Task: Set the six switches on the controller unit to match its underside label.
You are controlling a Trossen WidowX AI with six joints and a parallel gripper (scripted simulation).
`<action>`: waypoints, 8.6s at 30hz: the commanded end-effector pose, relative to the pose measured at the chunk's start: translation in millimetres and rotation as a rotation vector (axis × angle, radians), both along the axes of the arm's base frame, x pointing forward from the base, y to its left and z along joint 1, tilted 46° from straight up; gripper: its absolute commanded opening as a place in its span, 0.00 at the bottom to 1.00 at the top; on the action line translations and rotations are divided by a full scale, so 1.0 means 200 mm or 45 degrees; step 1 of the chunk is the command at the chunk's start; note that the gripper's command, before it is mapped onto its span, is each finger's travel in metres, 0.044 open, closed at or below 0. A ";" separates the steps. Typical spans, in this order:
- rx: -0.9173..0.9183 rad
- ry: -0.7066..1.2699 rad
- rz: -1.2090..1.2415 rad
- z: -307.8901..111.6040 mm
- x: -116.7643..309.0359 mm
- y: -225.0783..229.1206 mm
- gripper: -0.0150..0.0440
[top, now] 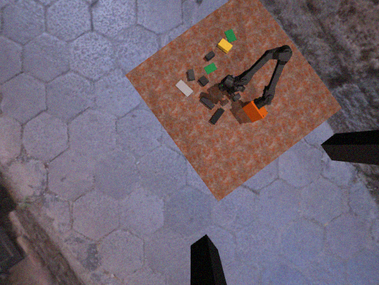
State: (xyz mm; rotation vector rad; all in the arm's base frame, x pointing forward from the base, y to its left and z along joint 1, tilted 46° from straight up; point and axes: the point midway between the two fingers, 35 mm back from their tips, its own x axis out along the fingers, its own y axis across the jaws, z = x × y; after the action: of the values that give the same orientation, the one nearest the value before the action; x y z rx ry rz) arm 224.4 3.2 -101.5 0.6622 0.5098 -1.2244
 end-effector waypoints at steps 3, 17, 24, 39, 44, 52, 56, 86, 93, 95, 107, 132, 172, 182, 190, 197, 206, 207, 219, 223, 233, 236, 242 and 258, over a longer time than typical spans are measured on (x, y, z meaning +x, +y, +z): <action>0.006 -0.037 0.006 0.01 -0.01 0.00 0.25; 0.008 -0.023 0.010 0.00 -0.01 0.00 0.25; 0.005 -0.037 0.006 0.01 -0.01 0.00 0.25; -0.134 0.139 -0.198 0.04 0.21 0.12 0.79; -0.208 0.198 -0.280 0.10 0.30 0.16 1.00; -0.211 0.200 -0.283 0.10 0.30 0.16 1.00; -0.210 0.201 -0.282 0.09 0.30 0.14 1.00; -0.212 0.201 -0.282 -0.08 0.30 -0.03 1.00; -0.214 0.200 -0.283 -0.11 0.30 -0.06 1.00; -0.214 0.200 -0.283 -0.11 0.30 -0.06 0.91; -0.214 0.200 -0.283 -0.11 0.30 -0.06 0.81; -0.200 0.202 -0.282 -0.05 0.30 -0.03 0.82; -0.095 0.213 -0.271 0.11 0.30 0.00 0.82; -0.068 0.216 -0.269 0.15 0.30 0.00 0.82; -0.048 0.218 -0.267 0.18 0.30 0.00 0.82; -0.030 0.220 -0.265 0.21 0.30 0.00 0.82; -0.006 0.223 -0.263 0.25 0.30 0.00 0.82; -0.003 0.223 -0.262 0.25 0.30 0.00 0.82; 0.028 0.226 -0.259 0.30 0.30 -0.01 0.82; 0.039 0.227 -0.258 0.32 0.30 -0.01 0.82; 0.065 0.230 -0.255 0.36 0.30 -0.02 0.82; 0.073 0.231 -0.255 0.37 0.30 -0.02 0.82; 0.089 0.233 -0.253 0.40 0.30 -0.03 0.82; 0.131 0.237 -0.249 0.46 0.29 -0.06 0.82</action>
State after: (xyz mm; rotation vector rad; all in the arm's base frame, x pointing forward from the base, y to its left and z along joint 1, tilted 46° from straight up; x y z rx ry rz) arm 283.1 -3.6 -14.5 0.7035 0.6798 -1.4595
